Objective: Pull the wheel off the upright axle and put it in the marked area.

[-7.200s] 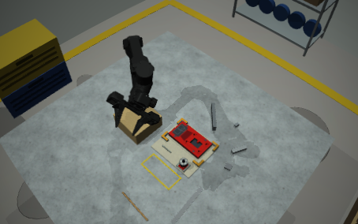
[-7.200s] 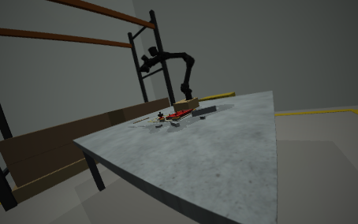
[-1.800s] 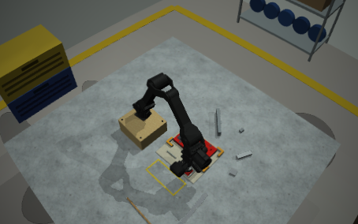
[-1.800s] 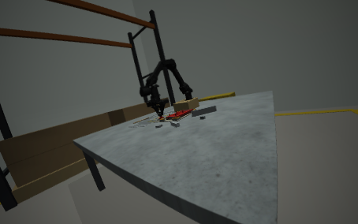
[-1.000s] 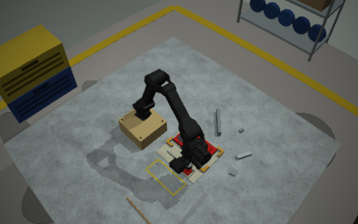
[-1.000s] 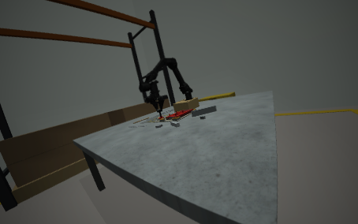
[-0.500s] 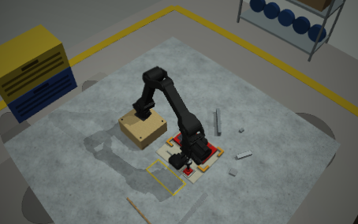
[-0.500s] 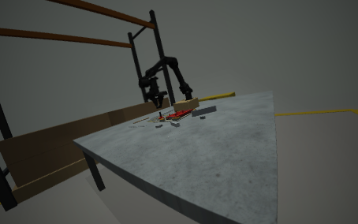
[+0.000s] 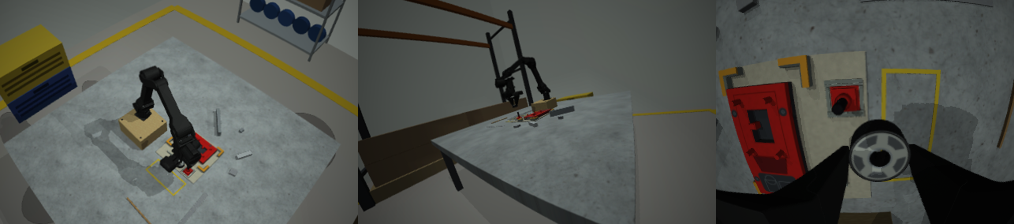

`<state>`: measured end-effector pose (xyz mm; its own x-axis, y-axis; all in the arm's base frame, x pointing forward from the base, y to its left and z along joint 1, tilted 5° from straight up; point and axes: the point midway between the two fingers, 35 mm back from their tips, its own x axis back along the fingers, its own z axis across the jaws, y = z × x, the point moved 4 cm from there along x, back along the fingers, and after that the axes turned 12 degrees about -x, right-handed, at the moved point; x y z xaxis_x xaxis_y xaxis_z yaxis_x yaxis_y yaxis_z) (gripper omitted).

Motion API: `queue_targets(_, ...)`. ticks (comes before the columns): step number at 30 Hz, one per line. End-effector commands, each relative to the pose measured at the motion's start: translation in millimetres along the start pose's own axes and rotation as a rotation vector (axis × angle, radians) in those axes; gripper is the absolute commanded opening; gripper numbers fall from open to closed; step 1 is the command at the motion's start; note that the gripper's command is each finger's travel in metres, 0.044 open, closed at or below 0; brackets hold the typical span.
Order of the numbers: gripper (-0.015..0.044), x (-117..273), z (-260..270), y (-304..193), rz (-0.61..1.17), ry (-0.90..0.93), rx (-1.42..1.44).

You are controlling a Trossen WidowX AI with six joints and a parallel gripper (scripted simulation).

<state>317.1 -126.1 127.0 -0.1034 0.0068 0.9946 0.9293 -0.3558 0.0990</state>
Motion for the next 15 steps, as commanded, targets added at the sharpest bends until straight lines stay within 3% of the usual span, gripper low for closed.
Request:
queue_targets(1, 0.0000, -1, -14, -6, 0.006, 0.002, 0.004)
queue_targets(15, 0.0000, 2, -62, -25, 0.003, -0.001, 0.006)
